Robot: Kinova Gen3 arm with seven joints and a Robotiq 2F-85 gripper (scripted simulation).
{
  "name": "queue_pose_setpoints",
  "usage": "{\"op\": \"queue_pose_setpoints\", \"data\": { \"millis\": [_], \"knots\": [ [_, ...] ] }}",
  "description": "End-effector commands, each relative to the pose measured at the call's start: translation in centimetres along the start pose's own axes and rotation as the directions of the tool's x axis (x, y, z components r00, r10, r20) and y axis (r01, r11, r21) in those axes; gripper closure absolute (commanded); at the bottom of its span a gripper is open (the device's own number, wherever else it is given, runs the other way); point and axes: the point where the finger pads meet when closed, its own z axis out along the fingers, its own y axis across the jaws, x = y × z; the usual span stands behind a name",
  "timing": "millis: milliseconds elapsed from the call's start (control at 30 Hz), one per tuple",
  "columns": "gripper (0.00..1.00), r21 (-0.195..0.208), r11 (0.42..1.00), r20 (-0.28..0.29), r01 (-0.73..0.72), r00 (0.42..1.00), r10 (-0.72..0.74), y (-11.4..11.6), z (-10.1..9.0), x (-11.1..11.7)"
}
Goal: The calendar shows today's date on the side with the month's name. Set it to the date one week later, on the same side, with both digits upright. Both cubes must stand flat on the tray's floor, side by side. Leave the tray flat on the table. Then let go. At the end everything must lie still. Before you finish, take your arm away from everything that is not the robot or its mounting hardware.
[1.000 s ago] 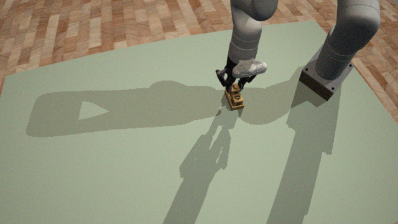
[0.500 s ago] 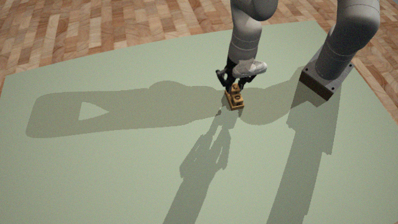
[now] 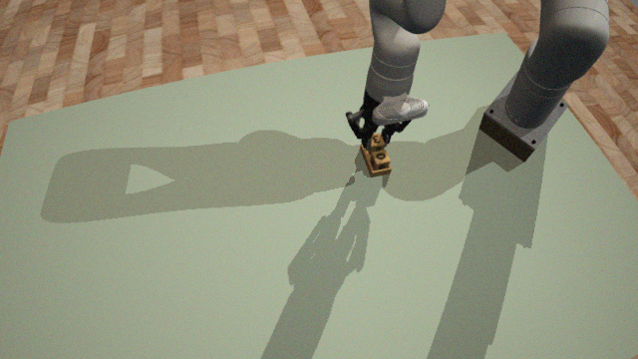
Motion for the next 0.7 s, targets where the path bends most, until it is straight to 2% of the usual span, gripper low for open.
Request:
{"op": "queue_pose_setpoints", "data": {
  "millis": [0, 667],
  "knots": [
    [0.74, -0.007, 1.0, 0.0, 0.017, 1.0, -0.017, 0.32, 0.04, 0.0],
    [0.74, -0.008, 1.0, -0.001, 0.017, 1.0, -0.017, 0.35, 0.77, 0.01]
  ]
}}
